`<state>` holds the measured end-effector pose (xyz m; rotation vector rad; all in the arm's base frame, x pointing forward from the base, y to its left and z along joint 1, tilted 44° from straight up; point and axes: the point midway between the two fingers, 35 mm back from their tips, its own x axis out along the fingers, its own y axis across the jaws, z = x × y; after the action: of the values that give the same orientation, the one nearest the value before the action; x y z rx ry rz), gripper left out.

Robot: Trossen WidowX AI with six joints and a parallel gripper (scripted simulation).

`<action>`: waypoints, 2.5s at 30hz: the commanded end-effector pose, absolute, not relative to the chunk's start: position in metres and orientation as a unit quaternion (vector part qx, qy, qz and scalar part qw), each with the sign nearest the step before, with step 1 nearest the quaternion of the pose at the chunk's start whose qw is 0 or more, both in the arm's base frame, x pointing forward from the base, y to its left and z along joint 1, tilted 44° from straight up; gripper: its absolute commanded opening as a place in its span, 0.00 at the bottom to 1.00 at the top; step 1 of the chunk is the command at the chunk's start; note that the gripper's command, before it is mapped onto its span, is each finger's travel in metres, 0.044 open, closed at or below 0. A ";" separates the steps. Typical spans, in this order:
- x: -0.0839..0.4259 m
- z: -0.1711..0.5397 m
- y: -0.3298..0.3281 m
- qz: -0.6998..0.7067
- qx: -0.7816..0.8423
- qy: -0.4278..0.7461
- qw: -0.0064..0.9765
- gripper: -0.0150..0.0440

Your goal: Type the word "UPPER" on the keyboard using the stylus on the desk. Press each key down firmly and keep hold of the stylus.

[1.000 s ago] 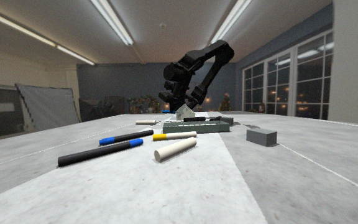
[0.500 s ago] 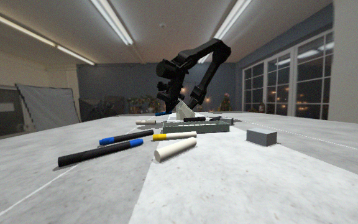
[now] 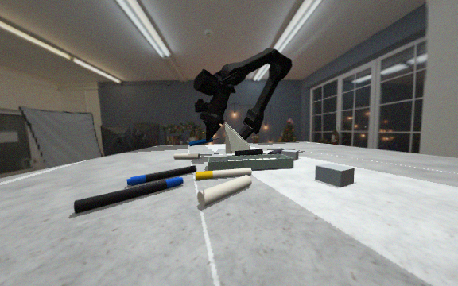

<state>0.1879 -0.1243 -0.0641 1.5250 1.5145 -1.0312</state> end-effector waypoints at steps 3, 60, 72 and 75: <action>0.184 -0.069 -0.125 -0.331 0.586 0.612 0.414 0.25; 0.167 -0.083 -0.126 0.185 0.314 0.443 0.819 0.25; 0.168 -0.095 -0.116 0.185 0.314 0.443 0.819 0.25; 0.168 -0.099 -0.113 0.185 0.314 0.443 0.819 0.25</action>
<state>0.1687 -0.1192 -0.0942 0.6553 0.9433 0.3926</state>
